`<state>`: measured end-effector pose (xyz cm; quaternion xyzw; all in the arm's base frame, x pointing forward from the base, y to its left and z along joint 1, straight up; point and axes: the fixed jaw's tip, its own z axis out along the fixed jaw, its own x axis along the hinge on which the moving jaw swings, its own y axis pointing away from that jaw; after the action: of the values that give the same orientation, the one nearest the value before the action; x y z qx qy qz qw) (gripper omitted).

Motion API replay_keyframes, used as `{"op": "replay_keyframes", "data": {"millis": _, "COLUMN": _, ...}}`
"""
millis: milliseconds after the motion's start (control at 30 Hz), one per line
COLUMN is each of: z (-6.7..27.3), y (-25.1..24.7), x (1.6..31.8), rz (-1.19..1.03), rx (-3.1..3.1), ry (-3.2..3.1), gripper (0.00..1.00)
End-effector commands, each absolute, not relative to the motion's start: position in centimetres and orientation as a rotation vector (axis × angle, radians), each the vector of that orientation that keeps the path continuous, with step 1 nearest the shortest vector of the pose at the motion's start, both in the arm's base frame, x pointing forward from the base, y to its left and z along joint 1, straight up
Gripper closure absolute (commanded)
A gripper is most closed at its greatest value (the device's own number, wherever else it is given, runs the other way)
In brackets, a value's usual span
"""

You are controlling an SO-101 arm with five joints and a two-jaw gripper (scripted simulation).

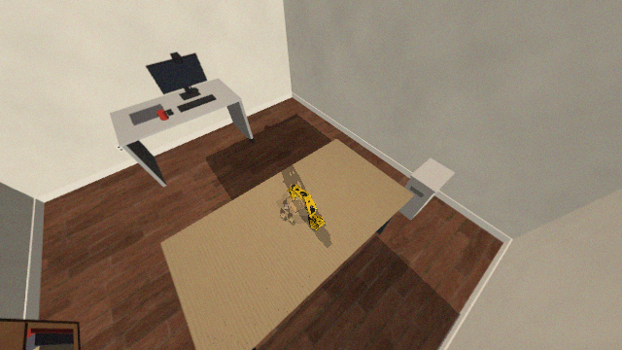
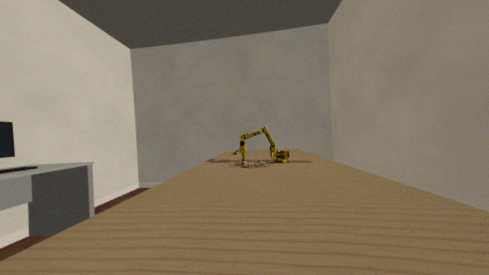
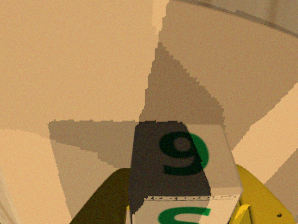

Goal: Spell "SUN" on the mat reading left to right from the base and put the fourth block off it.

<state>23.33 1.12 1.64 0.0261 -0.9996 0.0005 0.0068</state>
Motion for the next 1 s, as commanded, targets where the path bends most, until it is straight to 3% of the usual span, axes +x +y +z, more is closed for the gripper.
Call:
{"op": "replay_keyframes", "data": {"millis": 0, "z": 3.5, "y": 1.0, "x": 24.5, "rz": 0.002, "rx": 0.083, "ry": -3.221, "gripper": 1.0}}
{"op": "replay_keyframes", "data": {"millis": 667, "z": 7.9, "y": 1.2, "x": 24.2, "rz": 0.001, "rx": 0.084, "ry": -3.233, "gripper": 1.0}}
{"op": "replay_keyframes", "data": {"millis": 967, "z": 8.3, "y": 1.2, "x": 24.1, "rz": 0.001, "rx": 0.084, "ry": -3.236, "gripper": 1.0}}
